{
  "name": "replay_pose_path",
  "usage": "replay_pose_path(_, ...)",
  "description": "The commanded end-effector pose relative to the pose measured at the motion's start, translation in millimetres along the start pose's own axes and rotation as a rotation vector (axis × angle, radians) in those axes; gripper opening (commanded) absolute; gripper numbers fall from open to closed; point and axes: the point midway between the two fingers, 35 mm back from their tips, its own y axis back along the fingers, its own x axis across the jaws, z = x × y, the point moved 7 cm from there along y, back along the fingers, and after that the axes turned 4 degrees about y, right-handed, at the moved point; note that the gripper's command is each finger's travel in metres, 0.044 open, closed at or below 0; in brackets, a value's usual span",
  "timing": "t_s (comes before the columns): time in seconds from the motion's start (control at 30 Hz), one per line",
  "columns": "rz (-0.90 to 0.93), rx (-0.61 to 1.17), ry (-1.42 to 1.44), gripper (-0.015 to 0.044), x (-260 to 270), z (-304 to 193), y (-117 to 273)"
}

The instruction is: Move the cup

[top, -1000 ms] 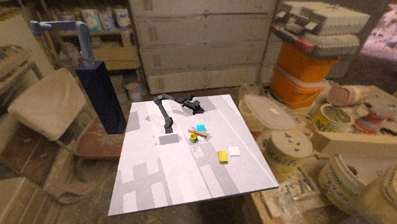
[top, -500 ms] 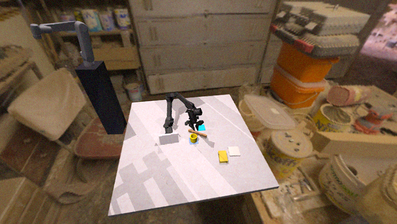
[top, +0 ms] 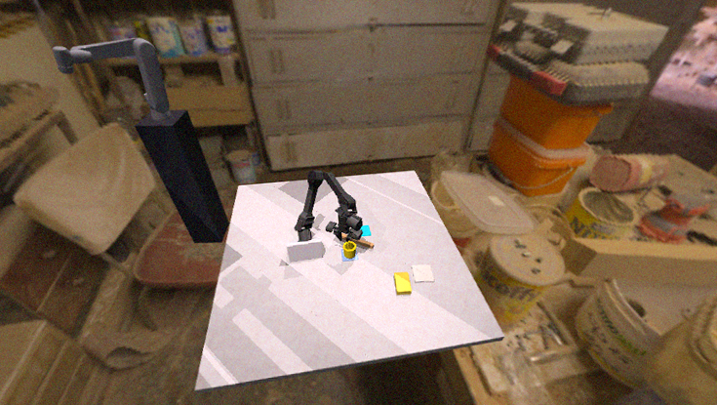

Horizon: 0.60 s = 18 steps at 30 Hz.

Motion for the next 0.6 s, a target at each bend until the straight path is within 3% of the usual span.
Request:
replay_pose_path(0.0,0.006,-0.009,0.003,0.0166,0,-1,-3)
replay_pose_path(0.57,0.005,-0.009,0.003,0.0166,-2,0,-30)
